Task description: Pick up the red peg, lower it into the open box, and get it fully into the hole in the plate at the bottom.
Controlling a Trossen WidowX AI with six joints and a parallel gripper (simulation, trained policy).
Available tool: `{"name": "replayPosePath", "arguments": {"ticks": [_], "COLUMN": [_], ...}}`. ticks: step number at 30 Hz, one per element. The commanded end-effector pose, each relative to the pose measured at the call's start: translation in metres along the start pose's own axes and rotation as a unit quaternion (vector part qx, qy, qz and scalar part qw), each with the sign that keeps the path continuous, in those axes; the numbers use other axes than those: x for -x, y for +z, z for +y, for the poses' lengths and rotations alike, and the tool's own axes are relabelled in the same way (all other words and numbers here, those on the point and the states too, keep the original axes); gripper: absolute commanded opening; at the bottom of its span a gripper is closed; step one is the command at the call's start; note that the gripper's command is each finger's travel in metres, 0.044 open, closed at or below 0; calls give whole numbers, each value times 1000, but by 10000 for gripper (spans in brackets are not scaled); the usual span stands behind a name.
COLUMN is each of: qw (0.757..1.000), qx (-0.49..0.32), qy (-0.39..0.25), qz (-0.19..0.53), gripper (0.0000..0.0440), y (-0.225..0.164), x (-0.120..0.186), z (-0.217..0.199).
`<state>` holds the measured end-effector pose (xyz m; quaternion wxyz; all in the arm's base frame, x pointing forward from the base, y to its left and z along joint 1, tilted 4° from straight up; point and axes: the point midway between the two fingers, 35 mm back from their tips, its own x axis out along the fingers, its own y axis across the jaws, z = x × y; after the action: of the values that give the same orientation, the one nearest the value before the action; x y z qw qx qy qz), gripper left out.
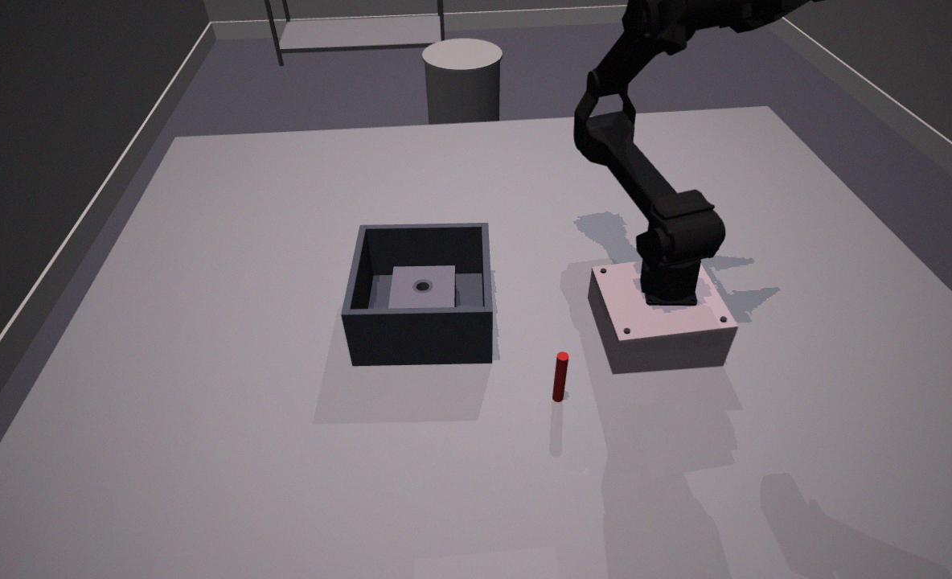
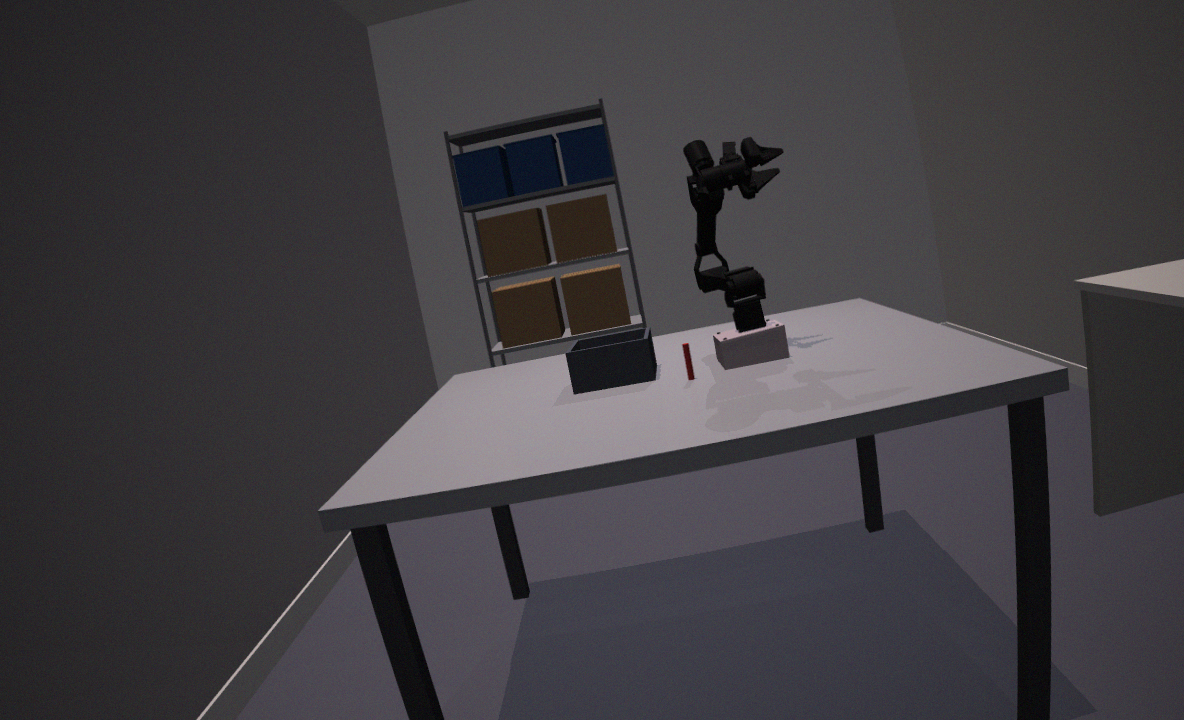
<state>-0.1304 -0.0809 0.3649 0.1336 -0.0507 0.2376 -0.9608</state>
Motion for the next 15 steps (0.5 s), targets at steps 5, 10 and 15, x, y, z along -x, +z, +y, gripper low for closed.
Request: {"name": "replayPosePath", "arguments": {"ticks": [5, 10, 15], "qw": [996, 985, 967], "qx": [-50, -107, -161], "qy": [-69, -134, -199], "qz": [9, 15, 16], "gripper": [440, 440, 440], "y": [0, -3, -9], "x": [-1, 1, 6], "z": [-26, -52, -78]}}
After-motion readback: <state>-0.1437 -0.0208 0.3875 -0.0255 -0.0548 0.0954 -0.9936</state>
